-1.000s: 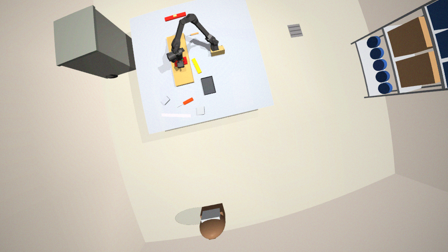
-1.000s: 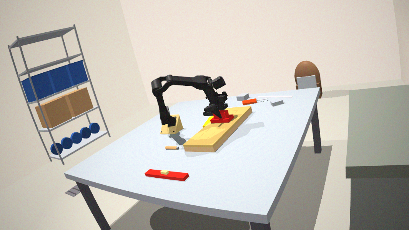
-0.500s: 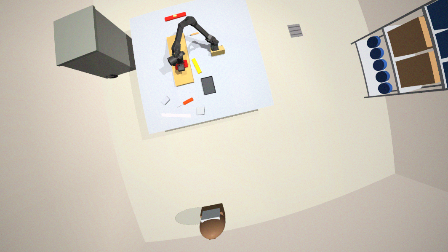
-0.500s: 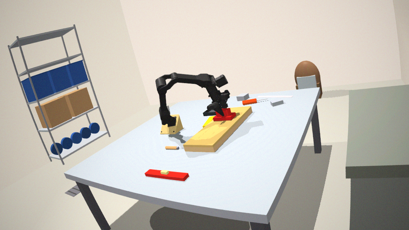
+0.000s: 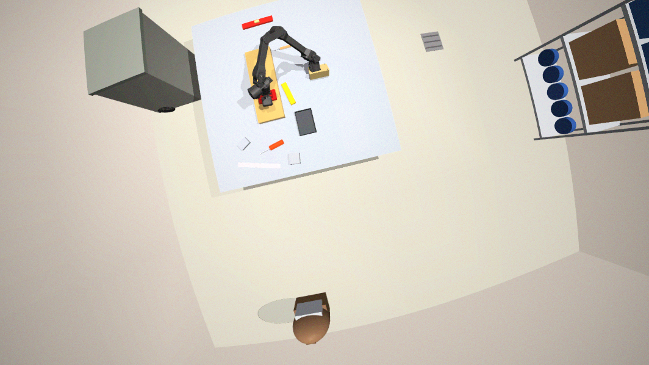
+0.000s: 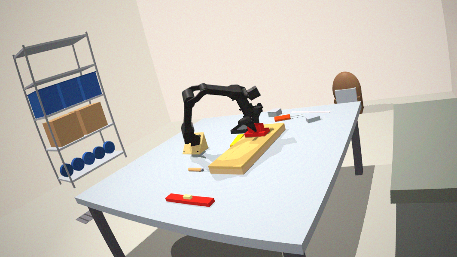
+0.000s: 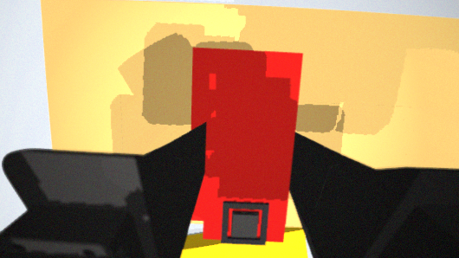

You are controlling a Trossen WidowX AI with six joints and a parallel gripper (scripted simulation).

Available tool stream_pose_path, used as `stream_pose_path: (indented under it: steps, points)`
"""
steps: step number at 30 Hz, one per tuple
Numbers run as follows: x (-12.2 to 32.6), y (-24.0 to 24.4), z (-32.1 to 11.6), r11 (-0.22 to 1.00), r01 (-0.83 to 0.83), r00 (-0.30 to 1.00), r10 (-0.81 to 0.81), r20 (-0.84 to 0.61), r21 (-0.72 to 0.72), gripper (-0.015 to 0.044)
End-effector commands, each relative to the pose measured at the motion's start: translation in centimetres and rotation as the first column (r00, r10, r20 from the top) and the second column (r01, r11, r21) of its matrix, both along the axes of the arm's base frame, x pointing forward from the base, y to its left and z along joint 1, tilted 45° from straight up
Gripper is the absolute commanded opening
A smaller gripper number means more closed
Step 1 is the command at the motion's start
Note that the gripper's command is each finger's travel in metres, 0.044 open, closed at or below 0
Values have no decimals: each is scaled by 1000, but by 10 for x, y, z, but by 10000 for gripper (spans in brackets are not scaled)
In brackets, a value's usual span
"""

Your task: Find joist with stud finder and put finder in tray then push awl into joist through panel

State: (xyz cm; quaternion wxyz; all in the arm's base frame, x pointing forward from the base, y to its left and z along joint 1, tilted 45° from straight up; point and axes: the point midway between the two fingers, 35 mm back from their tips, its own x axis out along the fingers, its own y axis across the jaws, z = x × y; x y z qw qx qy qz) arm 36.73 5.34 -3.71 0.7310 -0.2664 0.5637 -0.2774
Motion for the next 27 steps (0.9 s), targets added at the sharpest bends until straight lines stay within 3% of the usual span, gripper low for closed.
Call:
stream_pose_path:
  steps: [1, 27]
  points:
    - [0, 8, -8, 1000, -2, 1000, 2, -3, 4, 0]
    - [5, 47, -45, 1000, -2, 1000, 2, -2, 8, 0]
